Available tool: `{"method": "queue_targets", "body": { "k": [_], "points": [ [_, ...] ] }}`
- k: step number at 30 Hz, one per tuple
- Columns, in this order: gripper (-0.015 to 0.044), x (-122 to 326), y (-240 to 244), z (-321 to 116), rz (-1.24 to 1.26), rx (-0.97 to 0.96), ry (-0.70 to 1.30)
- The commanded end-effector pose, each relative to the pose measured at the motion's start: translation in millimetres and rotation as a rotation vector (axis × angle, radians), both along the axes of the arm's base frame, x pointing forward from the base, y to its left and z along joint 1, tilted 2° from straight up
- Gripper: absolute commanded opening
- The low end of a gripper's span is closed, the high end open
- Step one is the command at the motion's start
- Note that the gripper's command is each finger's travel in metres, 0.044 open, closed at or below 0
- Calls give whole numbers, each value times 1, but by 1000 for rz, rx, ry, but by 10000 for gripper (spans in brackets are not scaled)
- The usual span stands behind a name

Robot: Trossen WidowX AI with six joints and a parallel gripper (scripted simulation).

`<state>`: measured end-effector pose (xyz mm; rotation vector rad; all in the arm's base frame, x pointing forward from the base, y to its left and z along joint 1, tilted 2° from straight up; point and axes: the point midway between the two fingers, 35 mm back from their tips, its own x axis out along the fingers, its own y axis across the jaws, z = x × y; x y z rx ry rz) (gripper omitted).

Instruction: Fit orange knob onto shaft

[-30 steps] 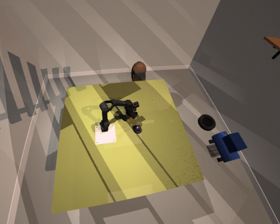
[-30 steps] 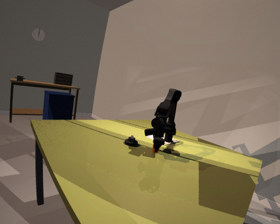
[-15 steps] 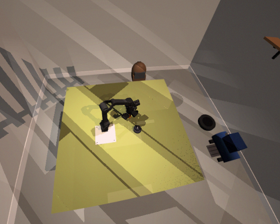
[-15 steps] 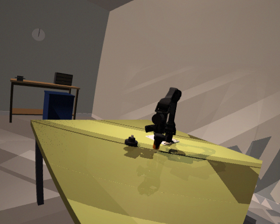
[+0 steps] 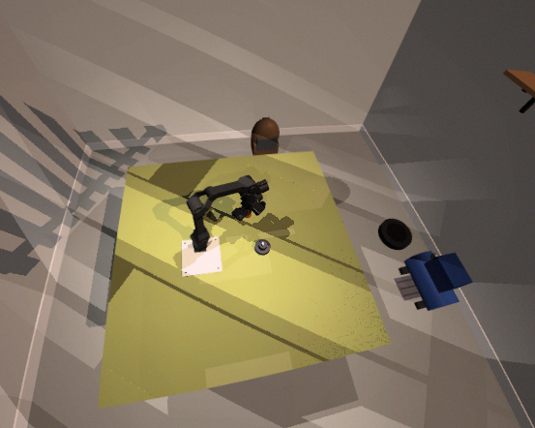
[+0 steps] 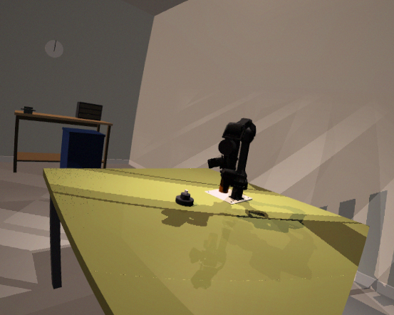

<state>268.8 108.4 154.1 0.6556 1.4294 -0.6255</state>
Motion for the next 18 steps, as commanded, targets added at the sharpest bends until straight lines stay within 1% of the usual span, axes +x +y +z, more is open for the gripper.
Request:
{"method": "queue_targets", "body": {
  "k": [1, 5, 10, 18],
  "points": [
    [0, -3, 0, 20, -7, 3, -6],
    [0, -8, -2, 36, -10, -1, -4],
    [0, -8, -2, 36, -7, 11, -14],
    [0, -10, -5, 47, 0, 111, -119]
  ]
}}
